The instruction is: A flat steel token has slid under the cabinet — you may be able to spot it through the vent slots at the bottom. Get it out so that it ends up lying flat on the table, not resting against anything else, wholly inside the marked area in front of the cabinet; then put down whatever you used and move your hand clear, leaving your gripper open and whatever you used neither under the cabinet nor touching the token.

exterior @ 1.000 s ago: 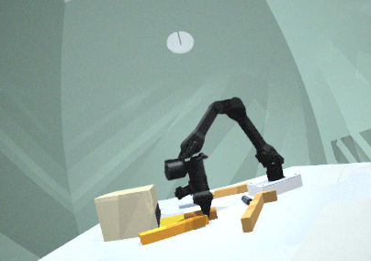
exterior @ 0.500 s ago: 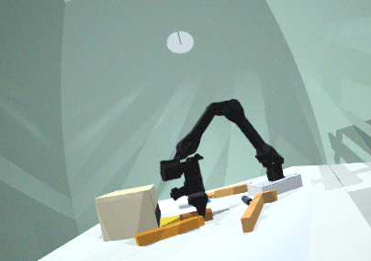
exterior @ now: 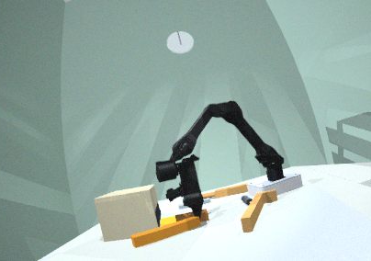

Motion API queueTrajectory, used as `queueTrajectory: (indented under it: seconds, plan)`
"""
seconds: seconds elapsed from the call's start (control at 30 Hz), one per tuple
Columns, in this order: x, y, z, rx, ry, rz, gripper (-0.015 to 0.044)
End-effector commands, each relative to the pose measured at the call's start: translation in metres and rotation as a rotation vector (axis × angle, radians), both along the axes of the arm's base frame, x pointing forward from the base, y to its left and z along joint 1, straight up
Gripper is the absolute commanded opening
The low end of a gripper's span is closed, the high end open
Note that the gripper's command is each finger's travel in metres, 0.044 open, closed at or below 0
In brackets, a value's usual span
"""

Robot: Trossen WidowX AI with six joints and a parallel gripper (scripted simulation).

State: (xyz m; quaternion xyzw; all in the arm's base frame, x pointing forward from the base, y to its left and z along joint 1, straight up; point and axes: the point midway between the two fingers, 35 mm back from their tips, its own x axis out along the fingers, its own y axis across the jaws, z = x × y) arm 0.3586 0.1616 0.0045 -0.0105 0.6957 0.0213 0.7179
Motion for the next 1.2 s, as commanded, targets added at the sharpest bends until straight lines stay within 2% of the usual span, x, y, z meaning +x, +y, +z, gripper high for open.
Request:
queueTrajectory:
  seconds: [0.0, 1.17]
  plan:
    - [0.005, 0.001, 0.0, 0.002, -0.003, 0.002, 0.0]
    - [0.034, 0.0, 0.002, 0.002, -0.006, 0.002, 0.0]
